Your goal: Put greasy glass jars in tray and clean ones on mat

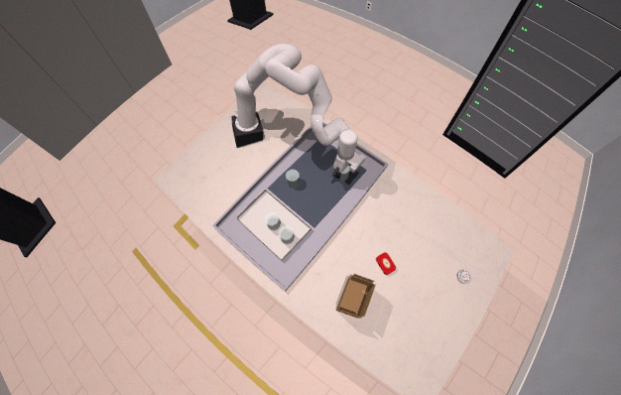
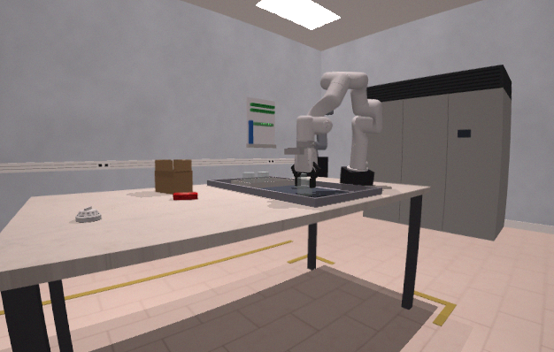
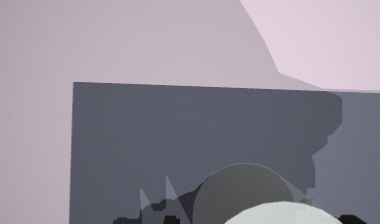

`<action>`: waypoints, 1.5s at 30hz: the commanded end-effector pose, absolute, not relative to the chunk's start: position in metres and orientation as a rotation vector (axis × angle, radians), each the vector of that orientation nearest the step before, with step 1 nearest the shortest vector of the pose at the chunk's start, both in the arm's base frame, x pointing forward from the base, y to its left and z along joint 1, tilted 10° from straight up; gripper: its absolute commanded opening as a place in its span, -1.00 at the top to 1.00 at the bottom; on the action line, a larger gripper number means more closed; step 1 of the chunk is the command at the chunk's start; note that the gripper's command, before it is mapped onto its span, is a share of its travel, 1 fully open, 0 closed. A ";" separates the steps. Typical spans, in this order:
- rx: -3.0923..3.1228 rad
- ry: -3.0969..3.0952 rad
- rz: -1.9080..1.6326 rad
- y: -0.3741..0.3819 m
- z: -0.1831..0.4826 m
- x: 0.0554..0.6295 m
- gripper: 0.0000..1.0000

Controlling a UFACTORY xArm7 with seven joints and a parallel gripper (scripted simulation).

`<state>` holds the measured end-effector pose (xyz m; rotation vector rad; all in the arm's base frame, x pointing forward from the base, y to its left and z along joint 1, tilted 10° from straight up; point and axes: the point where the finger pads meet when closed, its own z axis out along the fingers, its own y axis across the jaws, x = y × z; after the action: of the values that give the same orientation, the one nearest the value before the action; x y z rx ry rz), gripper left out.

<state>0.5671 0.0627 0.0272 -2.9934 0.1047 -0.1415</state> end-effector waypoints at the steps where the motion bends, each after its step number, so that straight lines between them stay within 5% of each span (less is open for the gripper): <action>1: -2.993 0.106 -0.150 0.062 0.029 0.569 -0.82; 45: -2.993 0.106 -0.150 0.062 0.029 0.569 -0.64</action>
<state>0.5671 0.0628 0.0270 -2.9935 0.1047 -0.1412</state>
